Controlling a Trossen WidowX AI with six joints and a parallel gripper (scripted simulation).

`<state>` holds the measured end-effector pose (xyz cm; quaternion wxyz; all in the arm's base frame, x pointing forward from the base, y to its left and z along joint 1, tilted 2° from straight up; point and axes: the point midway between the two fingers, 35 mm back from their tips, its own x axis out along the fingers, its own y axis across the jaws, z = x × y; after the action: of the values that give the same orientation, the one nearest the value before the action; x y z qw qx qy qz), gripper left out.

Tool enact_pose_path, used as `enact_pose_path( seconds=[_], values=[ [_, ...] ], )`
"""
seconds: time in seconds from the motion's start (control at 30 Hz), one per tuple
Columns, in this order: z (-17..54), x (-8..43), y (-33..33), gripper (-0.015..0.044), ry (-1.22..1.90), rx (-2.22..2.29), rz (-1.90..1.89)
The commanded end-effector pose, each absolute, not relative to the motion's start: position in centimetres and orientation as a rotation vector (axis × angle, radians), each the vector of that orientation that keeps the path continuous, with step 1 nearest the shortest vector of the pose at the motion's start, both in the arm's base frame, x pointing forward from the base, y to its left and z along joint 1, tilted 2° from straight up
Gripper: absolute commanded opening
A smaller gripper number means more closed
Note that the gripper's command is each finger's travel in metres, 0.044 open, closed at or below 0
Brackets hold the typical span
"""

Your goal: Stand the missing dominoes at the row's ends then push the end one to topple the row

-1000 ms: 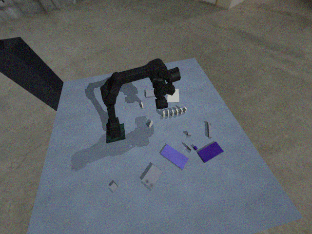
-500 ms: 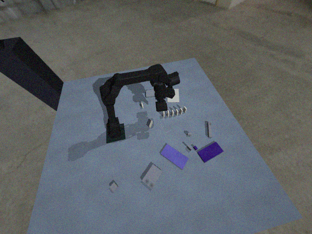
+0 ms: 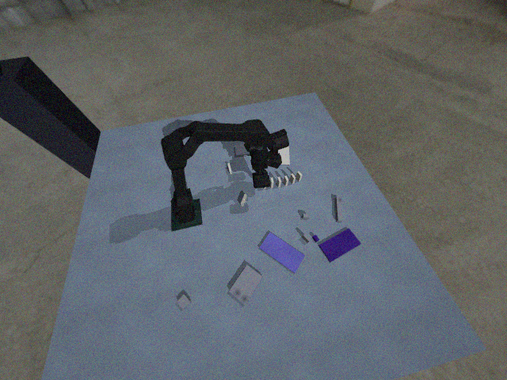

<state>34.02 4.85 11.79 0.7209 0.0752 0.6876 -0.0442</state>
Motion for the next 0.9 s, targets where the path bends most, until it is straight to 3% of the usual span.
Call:
enact_pose_path(
  seconds=[0.0,0.67,0.87],
  values=[
    [9.9,33.7,4.8,0.0107,1.529,0.164,-0.106],
    [7.3,33.3,4.8,0.0107,1.530,0.164,-0.106],
    [7.3,33.3,4.8,0.0265,1.530,0.164,-0.106]
  ],
)
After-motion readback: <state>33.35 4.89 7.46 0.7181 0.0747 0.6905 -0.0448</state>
